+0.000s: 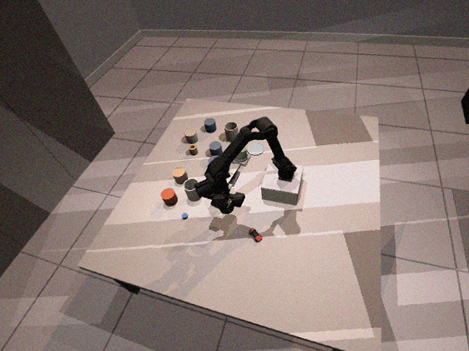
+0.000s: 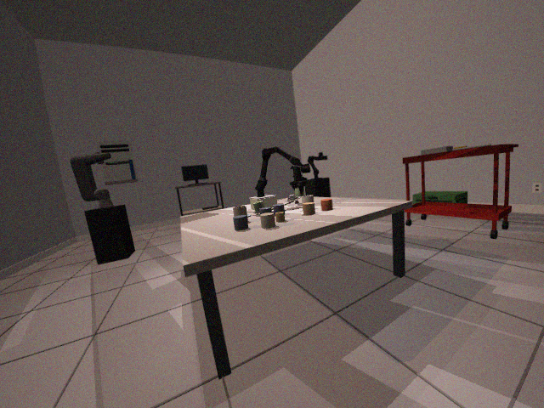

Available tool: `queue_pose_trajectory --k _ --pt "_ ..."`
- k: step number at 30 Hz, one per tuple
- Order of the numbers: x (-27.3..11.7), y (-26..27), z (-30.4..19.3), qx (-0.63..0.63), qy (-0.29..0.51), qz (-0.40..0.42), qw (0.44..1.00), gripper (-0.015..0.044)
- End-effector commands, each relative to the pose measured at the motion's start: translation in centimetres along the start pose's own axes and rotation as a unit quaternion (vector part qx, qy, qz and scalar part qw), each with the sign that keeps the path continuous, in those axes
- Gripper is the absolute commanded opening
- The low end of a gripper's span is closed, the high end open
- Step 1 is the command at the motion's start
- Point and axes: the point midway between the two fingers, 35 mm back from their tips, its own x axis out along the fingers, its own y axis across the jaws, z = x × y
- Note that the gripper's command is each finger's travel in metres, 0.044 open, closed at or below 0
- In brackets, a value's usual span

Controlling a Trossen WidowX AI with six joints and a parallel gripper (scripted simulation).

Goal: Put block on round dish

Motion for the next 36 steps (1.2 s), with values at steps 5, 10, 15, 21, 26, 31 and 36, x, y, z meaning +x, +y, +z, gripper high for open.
queue_pose_trajectory --k 5,10,15,21,26,31,36 --pt "1.7 1.9 1.1 0.002 0.001 0.002 1.000 0.0000" --pt "3.6 1.9 1.1 0.002 0.001 0.002 1.000 0.0000" --pt "5.5 1.9 1.1 0.002 0.001 0.002 1.000 0.0000" --pt "5.7 1.9 1.1 0.002 0.001 0.002 1.000 0.0000" --pt "6.4 1.9 1.1 0.002 0.001 0.002 1.000 0.0000" --pt "7.2 1.9 1.1 0.002 0.001 0.002 1.000 0.0000" --pt "6.8 1.9 1.1 -0.001 -0.001 0.000 1.000 0.0053"
